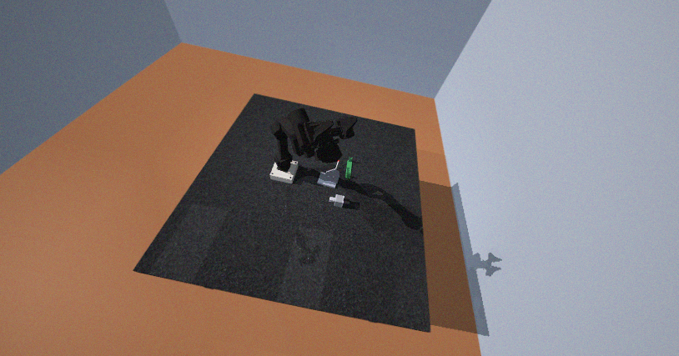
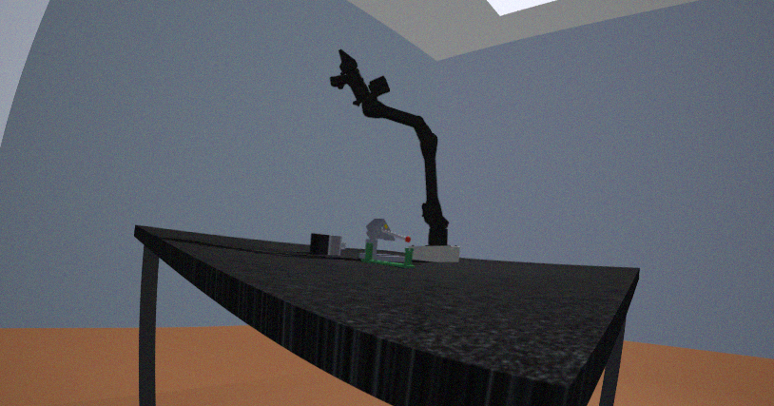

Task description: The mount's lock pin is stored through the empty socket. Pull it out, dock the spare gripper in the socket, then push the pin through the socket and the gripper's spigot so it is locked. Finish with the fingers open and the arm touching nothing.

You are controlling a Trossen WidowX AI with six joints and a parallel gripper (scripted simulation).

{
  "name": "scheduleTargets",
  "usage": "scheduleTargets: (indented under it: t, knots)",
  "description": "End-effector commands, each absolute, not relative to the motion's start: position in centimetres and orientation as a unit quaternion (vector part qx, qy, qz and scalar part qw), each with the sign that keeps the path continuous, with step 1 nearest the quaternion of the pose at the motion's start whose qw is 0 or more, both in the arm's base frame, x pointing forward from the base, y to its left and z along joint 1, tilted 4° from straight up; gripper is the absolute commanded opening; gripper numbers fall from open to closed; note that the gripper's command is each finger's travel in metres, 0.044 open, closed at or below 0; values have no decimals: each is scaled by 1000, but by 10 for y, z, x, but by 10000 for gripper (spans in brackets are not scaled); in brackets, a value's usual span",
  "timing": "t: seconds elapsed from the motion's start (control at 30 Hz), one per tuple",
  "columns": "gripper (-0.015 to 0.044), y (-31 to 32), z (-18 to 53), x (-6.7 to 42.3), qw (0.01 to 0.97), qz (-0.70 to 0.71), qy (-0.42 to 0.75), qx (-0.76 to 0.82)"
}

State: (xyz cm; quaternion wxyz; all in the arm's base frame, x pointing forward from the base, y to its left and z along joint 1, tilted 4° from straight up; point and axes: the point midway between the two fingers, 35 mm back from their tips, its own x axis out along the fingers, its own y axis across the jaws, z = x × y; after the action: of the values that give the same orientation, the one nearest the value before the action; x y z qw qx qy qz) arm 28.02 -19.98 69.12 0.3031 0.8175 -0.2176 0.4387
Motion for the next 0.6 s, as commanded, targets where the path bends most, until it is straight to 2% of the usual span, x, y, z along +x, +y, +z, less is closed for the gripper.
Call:
scheduleTargets:
  t: [0.0,0.1,0.3,0.57]
  knots:
    - [374,-200,690,282,306,435,-219,818]
    - [300,-199,673,314,346,379,-240,824]
    - [300,-178,617,390,476,227,-238,816]
    - [300,-146,555,444,614,96,-181,762]
